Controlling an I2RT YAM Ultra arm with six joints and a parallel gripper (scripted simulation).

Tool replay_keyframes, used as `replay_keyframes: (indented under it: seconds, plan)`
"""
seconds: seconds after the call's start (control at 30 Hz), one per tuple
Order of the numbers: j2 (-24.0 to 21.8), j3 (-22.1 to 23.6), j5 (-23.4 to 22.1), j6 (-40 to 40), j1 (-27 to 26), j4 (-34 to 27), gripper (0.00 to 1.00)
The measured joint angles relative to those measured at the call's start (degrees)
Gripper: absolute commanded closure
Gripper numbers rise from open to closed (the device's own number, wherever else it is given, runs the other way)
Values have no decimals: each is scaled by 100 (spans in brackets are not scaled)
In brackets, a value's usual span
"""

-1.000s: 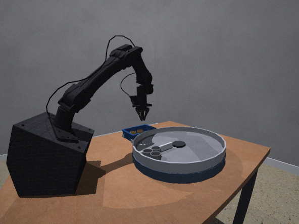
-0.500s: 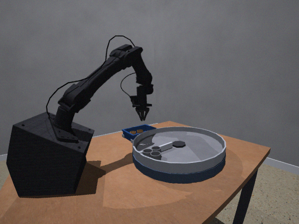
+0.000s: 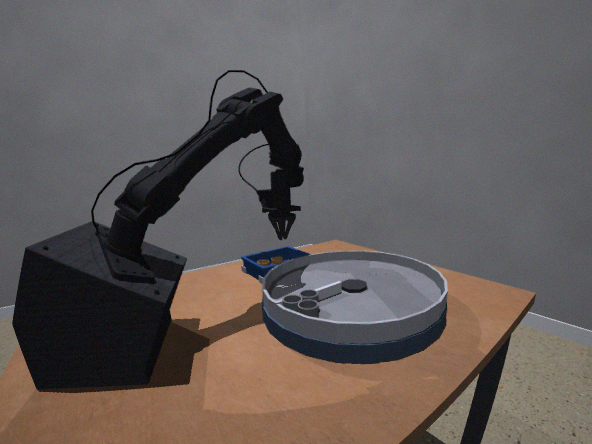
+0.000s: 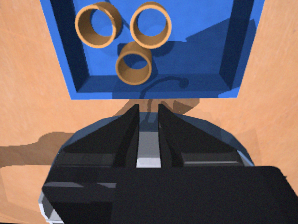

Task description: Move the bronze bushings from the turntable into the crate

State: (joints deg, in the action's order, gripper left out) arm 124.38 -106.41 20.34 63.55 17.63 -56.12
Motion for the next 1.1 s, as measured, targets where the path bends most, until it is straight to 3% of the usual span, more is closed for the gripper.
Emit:
replay_keyframes:
  seconds: [0.17, 0.2, 0.43, 0.63, 0.8, 1.1]
  plan:
    - [0, 0, 0, 0, 0, 0, 84]
    - [0, 0, 0, 0, 0, 0, 0]
    - [-59, -107, 50, -70, 63, -275, 0]
    - [-415, -645, 101, -221, 313, -896, 0]
    - [-452, -1172, 122, -343, 448, -1349, 0]
    - [-400, -1239, 125, -417, 457, -1705, 0]
